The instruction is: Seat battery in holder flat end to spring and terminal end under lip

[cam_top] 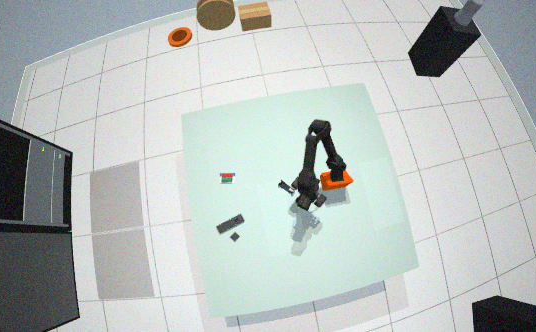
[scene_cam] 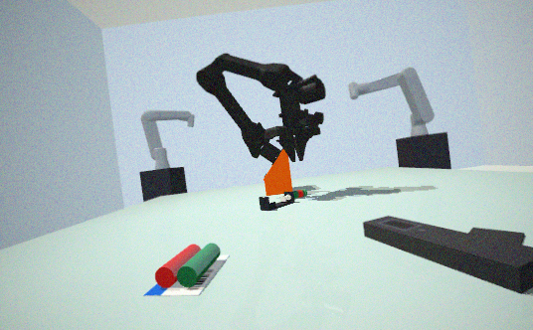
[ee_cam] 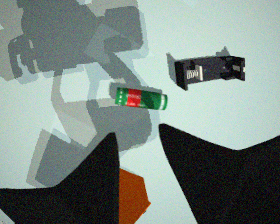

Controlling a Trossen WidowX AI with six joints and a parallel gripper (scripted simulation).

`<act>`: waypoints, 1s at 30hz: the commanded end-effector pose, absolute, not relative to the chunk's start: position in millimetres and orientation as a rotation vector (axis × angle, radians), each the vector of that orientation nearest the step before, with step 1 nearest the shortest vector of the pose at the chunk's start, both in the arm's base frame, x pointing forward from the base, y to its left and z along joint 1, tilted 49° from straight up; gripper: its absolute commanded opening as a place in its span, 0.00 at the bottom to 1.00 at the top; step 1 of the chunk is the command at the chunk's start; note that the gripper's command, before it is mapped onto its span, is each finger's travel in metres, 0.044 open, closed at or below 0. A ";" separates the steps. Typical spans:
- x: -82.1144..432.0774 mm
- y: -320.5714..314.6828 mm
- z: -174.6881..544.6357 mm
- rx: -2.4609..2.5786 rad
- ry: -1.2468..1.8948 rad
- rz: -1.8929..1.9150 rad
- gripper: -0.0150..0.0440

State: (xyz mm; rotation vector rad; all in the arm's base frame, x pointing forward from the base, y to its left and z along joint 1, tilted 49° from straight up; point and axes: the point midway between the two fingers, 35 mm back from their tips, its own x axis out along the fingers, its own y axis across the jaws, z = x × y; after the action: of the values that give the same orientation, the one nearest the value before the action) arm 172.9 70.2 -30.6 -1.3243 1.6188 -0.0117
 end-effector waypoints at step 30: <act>183.9 18.5 -53.8 -2.211 1.635 1.157 0.65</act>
State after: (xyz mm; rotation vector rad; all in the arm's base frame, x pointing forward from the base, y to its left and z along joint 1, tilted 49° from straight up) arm 183.4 20.1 -53.2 -2.1953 1.6378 1.1443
